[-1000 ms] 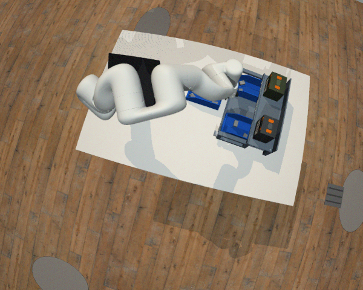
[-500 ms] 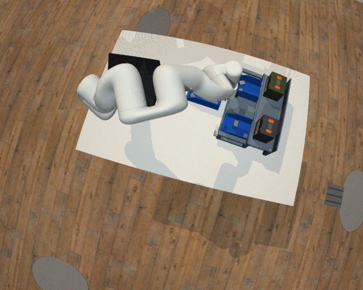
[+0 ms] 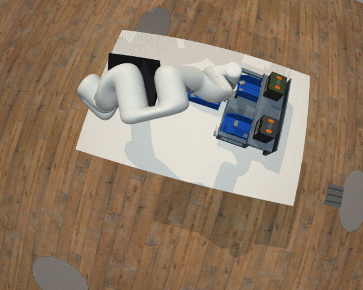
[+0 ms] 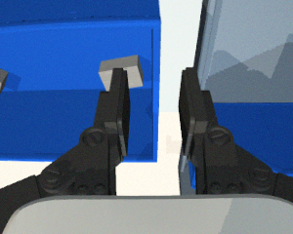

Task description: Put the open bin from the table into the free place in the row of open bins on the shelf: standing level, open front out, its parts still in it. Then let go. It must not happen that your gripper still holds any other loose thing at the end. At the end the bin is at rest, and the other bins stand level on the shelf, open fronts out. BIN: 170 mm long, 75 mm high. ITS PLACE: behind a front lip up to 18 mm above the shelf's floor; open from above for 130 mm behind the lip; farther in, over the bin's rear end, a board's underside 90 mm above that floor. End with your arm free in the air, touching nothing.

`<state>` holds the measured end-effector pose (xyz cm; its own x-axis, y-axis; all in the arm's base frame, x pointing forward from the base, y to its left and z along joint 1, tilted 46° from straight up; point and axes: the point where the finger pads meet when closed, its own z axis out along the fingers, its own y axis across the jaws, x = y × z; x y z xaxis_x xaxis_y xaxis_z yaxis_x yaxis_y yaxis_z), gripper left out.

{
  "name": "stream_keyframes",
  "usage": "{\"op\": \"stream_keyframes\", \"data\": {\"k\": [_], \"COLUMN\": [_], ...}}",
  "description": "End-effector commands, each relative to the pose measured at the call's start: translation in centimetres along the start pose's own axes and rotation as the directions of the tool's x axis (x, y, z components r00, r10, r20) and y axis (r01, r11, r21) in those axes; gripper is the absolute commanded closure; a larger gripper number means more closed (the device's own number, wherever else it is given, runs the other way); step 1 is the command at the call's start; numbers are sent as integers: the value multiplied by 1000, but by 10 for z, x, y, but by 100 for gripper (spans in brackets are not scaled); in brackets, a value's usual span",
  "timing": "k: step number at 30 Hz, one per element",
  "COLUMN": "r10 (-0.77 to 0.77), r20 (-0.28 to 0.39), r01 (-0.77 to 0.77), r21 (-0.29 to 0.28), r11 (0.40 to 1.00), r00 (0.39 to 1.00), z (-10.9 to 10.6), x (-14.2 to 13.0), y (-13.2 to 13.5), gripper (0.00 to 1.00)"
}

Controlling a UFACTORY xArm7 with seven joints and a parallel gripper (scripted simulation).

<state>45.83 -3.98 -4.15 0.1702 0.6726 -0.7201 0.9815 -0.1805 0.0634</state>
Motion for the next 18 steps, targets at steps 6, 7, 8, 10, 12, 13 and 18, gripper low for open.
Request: {"op": "stream_keyframes", "data": {"k": [6, 7, 8, 10, 12, 13, 18], "r10": [-1, -1, -1, -1, -1, -1, -1], "r20": [-4, -4, -4, -4, -4, -4, -4], "r01": [1, 1, 1, 1, 1, 1, 1], "r21": [-5, -5, -5, -5, -5, -5, -5], "r11": [1000, 1000, 1000, 1000, 1000, 1000, 1000], "r00": [1000, 1000, 1000, 1000, 1000, 1000, 1000], "z": [-2, -2, -1, 0, 0, 0, 0], "x": [2, 2, 2, 2, 1, 1, 1], "y": [1, 1, 1, 1, 1, 1, 1], "gripper": [67, 67, 67, 67, 67, 67, 67]}}
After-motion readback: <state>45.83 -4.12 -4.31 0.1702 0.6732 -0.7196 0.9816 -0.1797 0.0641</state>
